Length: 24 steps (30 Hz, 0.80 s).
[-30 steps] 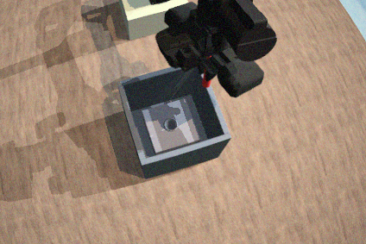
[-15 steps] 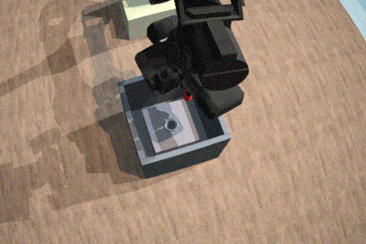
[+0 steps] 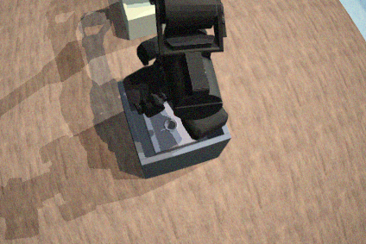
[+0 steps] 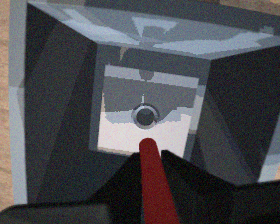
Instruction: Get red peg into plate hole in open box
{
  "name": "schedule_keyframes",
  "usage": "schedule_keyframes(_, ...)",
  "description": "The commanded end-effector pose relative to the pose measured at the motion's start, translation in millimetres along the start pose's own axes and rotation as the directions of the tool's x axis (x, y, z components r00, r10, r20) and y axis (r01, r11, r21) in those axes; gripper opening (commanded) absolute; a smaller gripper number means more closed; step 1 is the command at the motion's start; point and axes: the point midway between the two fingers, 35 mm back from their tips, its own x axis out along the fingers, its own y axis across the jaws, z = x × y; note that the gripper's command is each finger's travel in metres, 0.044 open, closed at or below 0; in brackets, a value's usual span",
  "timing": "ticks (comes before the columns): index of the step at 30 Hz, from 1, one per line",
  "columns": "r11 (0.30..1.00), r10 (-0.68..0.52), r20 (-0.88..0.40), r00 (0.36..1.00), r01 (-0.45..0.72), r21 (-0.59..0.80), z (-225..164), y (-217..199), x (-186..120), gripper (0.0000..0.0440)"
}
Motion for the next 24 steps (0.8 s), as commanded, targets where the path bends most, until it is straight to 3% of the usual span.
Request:
schedule_keyframes(1,1.0,0.002,-0.008,1.0,-0.002,-0.004,3,1,6,0.0001)
schedule_keyframes(15,0.999,-0.017,-0.023,1.0,0.016,-0.047,10,2,39,0.0003)
schedule_keyframes(21,0.997,-0.042,-0.031,0.999,0.04,-0.068,11,2,48,0.0099)
schedule_keyframes(24,0.997,-0.049,-0.065,0.997,0.045,-0.07,6,2,48,0.01)
